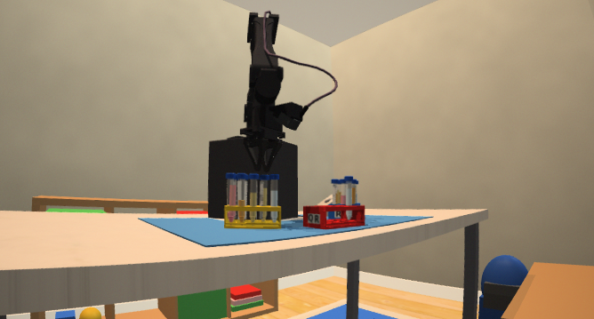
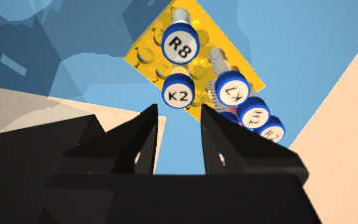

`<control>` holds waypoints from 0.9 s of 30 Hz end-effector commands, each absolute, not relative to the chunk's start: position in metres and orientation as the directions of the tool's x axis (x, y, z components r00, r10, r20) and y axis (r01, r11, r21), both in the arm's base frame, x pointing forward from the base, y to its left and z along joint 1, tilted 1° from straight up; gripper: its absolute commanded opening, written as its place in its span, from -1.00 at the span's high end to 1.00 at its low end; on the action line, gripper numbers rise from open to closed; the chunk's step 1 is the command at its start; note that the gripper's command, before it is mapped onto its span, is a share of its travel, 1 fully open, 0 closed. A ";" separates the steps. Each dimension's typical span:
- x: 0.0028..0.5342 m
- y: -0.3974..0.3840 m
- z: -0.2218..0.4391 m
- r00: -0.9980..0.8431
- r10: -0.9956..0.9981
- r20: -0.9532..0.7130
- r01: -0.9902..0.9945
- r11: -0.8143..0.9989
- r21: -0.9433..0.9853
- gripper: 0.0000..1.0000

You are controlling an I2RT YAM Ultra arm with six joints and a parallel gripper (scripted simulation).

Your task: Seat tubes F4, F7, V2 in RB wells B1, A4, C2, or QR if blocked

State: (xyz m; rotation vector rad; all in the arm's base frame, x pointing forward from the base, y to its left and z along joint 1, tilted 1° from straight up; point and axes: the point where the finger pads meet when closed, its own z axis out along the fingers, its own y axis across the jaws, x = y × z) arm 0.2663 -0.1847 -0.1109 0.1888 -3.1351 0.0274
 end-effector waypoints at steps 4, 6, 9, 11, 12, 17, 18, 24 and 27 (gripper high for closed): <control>0.264 -0.176 -0.119 -0.992 -0.125 0.004 -0.125 0.992 -0.005 0.40; 0.267 -0.178 -0.118 -0.992 -0.125 -0.002 -0.125 0.992 -0.011 0.40; 0.266 -0.177 -0.119 -0.992 -0.125 -0.001 -0.125 0.992 -0.009 0.40; 0.264 -0.176 -0.121 -0.992 -0.125 0.003 -0.125 0.992 -0.007 0.40; 0.264 -0.176 -0.121 -0.992 -0.125 0.003 -0.125 0.992 -0.007 0.40; 0.278 -0.185 -0.116 -0.992 -0.126 -0.026 -0.125 0.992 -0.031 0.40; 0.277 -0.185 -0.117 -0.992 -0.126 -0.025 -0.125 0.992 -0.031 0.40; 0.278 -0.185 -0.119 -0.992 -0.126 -0.025 -0.125 0.992 -0.031 0.40; 0.278 -0.186 -0.120 -0.992 -0.126 -0.026 -0.125 0.992 -0.032 0.40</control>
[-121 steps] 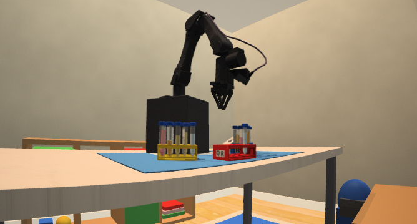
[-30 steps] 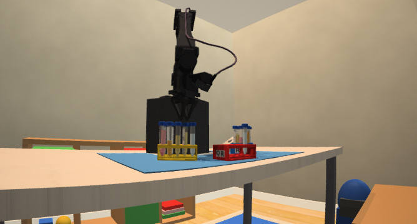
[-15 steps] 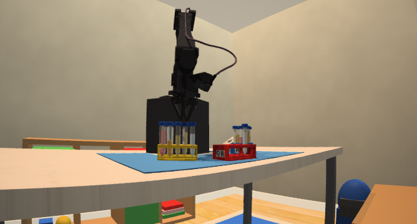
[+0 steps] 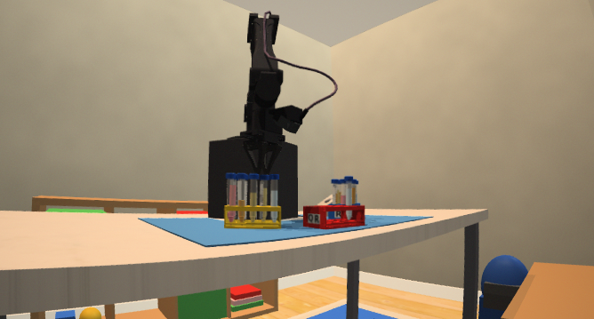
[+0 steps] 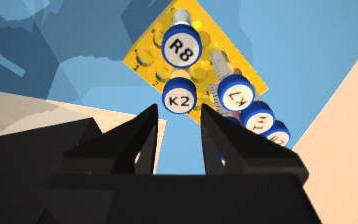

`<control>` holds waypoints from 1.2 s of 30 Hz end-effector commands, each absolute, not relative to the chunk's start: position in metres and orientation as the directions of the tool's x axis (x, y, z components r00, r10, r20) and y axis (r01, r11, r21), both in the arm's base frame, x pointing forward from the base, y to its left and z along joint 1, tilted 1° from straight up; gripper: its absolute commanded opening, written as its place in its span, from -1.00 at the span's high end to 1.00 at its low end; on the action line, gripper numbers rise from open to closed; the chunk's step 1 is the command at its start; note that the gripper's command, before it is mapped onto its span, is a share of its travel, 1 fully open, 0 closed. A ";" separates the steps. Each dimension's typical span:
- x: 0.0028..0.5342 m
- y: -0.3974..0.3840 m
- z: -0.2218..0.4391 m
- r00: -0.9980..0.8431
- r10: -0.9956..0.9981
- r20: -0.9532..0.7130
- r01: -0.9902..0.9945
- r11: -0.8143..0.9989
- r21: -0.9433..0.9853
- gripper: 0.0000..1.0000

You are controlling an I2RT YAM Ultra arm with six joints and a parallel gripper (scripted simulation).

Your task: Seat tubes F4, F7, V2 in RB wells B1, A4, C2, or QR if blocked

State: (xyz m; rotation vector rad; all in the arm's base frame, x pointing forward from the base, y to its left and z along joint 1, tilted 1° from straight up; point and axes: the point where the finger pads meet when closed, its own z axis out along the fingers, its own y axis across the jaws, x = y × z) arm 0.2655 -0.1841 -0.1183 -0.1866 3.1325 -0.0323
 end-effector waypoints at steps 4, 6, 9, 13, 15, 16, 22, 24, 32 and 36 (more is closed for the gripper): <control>0.278 -0.185 -0.121 -0.992 -0.126 -0.025 -0.125 0.992 -0.031 0.40; 0.278 -0.185 -0.121 -0.992 -0.126 -0.026 -0.125 0.992 -0.031 0.40; 0.277 -0.185 -0.123 -0.992 -0.126 -0.025 -0.125 0.992 -0.030 0.40; 0.277 -0.184 -0.125 -0.992 -0.126 -0.023 -0.125 0.992 -0.029 0.40; 0.276 -0.184 -0.126 -0.992 -0.126 -0.022 -0.125 0.992 -0.028 0.40; 0.276 -0.184 -0.126 -0.992 -0.126 -0.022 -0.125 0.992 -0.028 0.40; 0.276 -0.184 -0.127 -0.992 -0.126 -0.022 -0.125 0.992 -0.028 0.40; 0.276 -0.184 -0.128 -0.992 -0.126 -0.023 -0.125 0.992 -0.029 0.40; 0.275 -0.183 -0.132 -0.992 -0.126 -0.019 -0.125 0.992 -0.026 0.40; 0.274 -0.183 -0.133 -0.992 -0.126 -0.019 -0.126 0.992 -0.025 0.40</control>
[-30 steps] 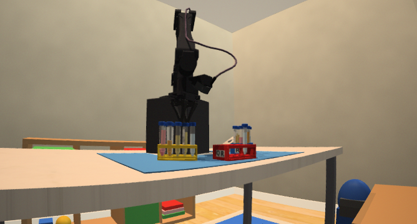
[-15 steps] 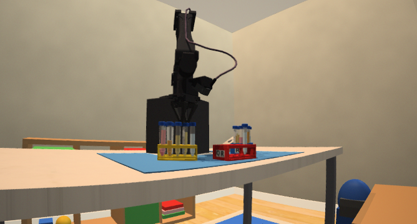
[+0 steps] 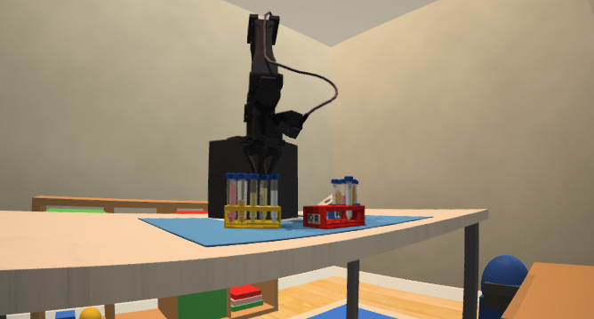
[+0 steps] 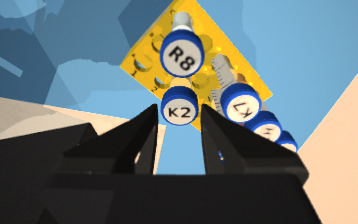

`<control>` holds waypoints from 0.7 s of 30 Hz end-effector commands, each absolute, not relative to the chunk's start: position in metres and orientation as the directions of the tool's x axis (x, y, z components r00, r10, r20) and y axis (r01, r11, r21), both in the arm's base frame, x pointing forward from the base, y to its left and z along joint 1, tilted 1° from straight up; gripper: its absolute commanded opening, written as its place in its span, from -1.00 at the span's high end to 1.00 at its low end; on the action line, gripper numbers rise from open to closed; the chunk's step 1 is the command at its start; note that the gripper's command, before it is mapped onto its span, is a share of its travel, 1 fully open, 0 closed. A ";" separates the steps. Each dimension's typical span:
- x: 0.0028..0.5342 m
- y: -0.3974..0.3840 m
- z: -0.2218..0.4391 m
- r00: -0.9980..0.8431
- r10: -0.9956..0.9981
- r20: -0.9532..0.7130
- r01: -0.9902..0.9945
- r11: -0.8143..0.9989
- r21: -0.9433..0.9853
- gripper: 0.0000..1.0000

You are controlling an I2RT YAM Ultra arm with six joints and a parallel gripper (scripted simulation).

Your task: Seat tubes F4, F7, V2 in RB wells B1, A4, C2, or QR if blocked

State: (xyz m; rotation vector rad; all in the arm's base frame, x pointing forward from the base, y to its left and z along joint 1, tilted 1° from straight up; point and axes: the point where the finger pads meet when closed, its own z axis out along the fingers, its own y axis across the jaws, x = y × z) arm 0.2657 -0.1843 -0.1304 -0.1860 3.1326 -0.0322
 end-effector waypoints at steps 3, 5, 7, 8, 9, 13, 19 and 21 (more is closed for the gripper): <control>0.270 -0.185 -0.128 -0.993 -0.121 -0.012 -0.120 0.992 -0.027 0.40; 0.270 -0.185 -0.128 -0.993 -0.121 -0.012 -0.120 0.992 -0.027 1.00; 0.275 -0.183 -0.130 -0.992 -0.126 -0.021 -0.126 0.992 -0.024 1.00; 0.275 -0.183 -0.130 -0.992 -0.126 -0.021 -0.126 0.992 -0.024 1.00; 0.275 -0.183 -0.130 -0.992 -0.126 -0.021 -0.126 0.992 -0.024 1.00; 0.275 -0.183 -0.130 -0.992 -0.126 -0.021 -0.126 0.992 -0.024 1.00; 0.275 -0.183 -0.130 -0.992 -0.126 -0.021 -0.126 0.992 -0.024 1.00; 0.275 -0.183 -0.130 -0.992 -0.126 -0.021 -0.126 0.992 -0.024 1.00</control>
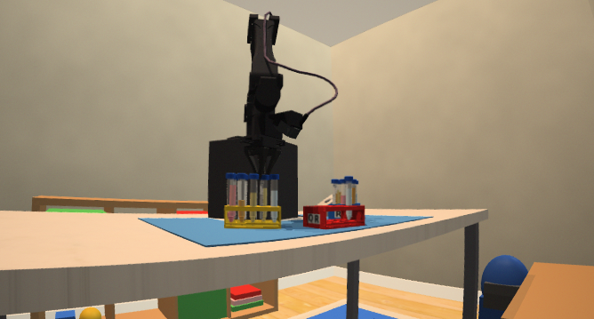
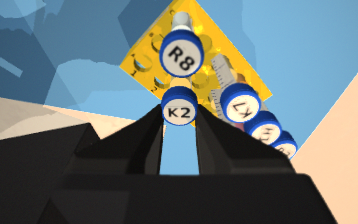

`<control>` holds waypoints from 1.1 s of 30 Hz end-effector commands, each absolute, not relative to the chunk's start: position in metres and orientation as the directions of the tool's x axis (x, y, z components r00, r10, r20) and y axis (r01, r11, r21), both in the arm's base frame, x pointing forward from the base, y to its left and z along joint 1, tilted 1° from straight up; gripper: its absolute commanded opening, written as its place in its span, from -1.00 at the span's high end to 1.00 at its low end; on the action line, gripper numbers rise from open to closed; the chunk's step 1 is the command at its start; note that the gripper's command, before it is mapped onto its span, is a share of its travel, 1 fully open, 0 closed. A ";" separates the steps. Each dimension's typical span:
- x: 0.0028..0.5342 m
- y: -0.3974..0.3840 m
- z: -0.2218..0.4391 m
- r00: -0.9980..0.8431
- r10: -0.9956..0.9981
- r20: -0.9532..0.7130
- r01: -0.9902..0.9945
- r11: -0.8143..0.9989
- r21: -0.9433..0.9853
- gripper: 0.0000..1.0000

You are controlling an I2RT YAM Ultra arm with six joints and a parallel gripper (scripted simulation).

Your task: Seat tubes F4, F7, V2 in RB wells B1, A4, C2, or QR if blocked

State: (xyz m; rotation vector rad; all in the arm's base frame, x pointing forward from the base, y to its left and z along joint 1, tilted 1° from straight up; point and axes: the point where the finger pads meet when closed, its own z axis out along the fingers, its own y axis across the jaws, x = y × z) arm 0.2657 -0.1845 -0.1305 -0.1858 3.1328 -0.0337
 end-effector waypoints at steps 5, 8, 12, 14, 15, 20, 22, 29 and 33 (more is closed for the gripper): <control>0.275 -0.183 -0.130 -0.992 -0.126 -0.021 -0.126 0.992 -0.024 1.00; 0.275 -0.183 -0.130 -0.992 -0.126 -0.021 -0.126 0.992 -0.024 1.00; 0.276 -0.183 -0.119 -0.992 -0.126 -0.027 -0.125 0.992 -0.029 1.00; 0.276 -0.183 -0.119 -0.992 -0.126 -0.027 -0.125 0.992 -0.029 1.00; 0.276 -0.183 -0.118 -0.992 -0.126 -0.027 -0.125 0.992 -0.029 1.00; 0.266 -0.177 -0.116 -0.992 -0.125 -0.009 -0.125 0.992 -0.014 1.00; 0.264 -0.175 -0.115 -0.992 -0.125 -0.005 -0.125 0.992 -0.011 1.00; 0.266 -0.176 -0.107 -0.992 -0.125 -0.009 -0.125 0.992 -0.015 1.00; 0.263 -0.174 -0.106 -0.992 -0.125 -0.005 -0.125 0.992 -0.011 1.00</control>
